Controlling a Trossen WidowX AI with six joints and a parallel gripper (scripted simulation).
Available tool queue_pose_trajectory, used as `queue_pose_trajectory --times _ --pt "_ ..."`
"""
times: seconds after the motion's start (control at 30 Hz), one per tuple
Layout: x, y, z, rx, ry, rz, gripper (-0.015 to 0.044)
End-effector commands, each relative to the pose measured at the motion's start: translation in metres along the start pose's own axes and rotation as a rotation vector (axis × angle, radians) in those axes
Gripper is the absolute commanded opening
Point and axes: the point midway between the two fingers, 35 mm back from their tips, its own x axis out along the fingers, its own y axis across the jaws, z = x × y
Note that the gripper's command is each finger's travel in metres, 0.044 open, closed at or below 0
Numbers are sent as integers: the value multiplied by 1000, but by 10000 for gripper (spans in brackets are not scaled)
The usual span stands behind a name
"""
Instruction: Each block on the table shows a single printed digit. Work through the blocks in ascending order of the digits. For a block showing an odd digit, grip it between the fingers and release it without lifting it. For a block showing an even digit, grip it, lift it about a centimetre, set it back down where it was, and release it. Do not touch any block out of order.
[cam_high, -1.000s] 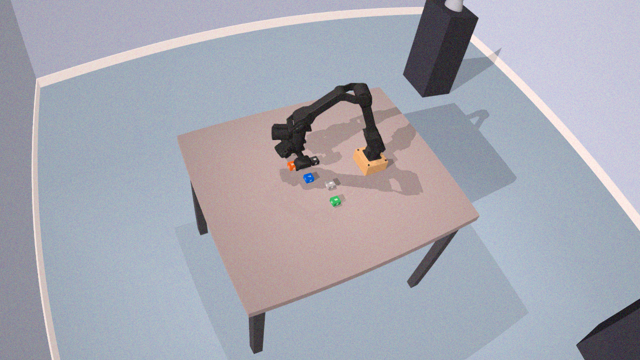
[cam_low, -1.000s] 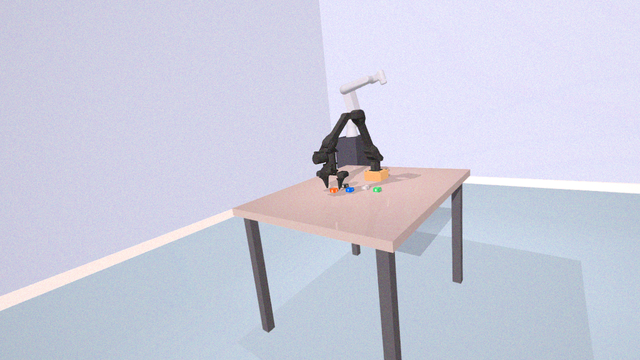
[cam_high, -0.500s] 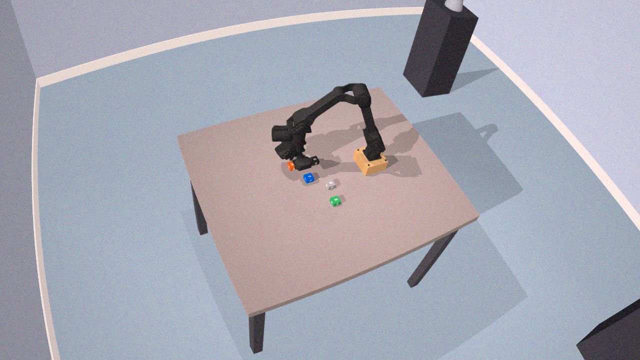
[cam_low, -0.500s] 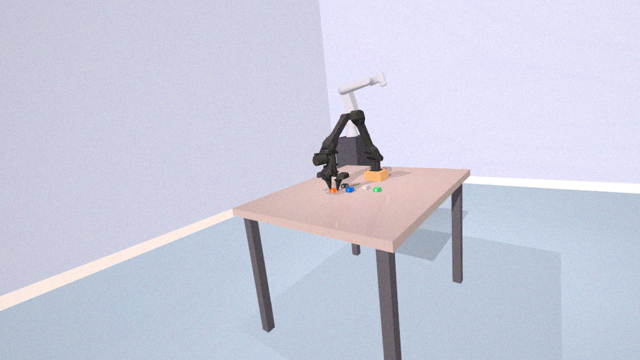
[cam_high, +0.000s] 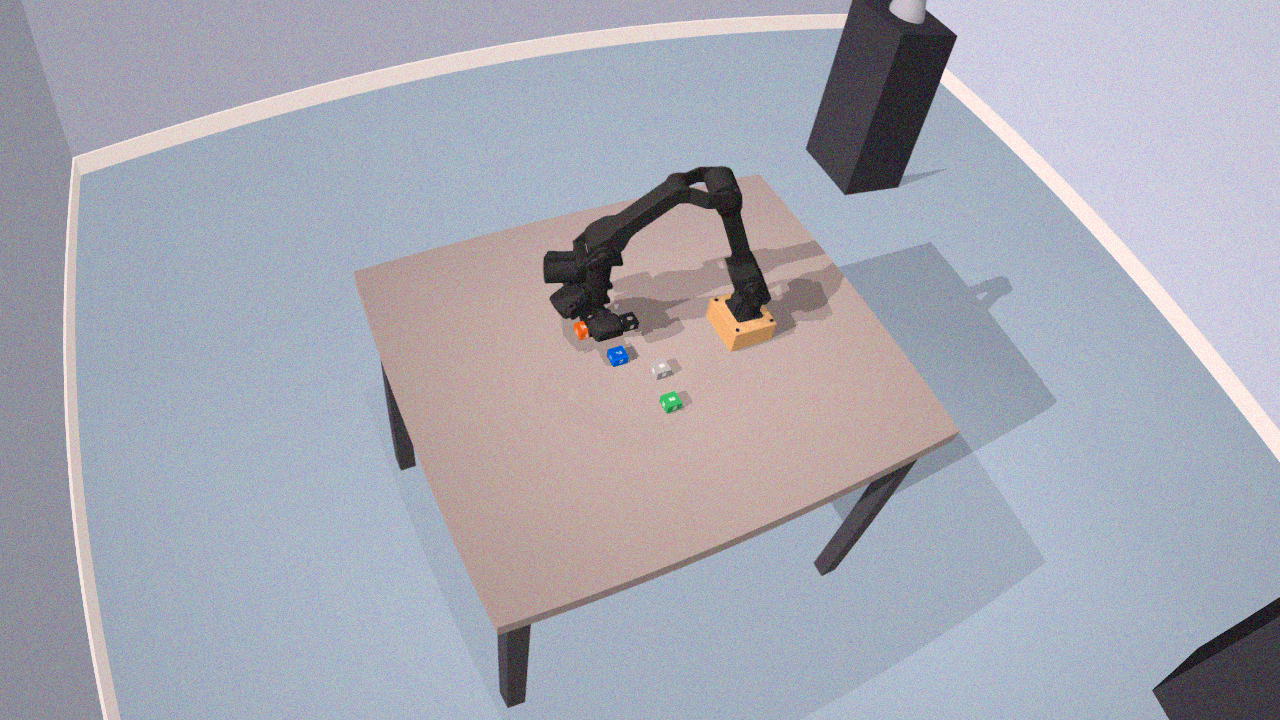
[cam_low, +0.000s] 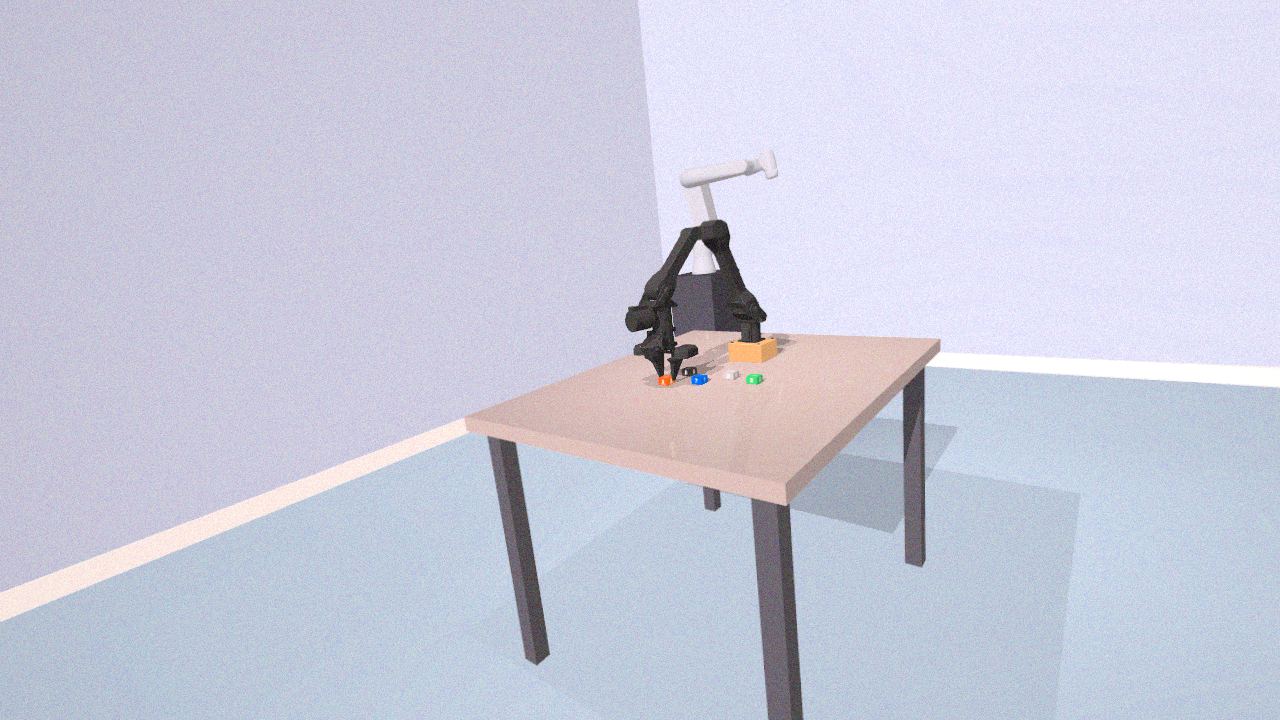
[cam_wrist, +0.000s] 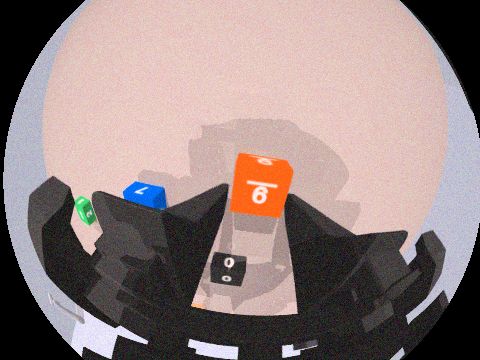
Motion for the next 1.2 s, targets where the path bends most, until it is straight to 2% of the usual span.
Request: queue_pose_trajectory --times 0.0,0.63,0.97,1.0,1.1,1.17 --pt "1 0 0 -5 -1 1 120" --pt "1 0 0 -5 -1 1 120" --pt "1 0 0 -5 -1 1 383" --pt "1 0 0 -5 -1 1 400" --pt "-2 0 0 -5 -1 1 400" --pt "-24 0 1 -5 -1 1 400"
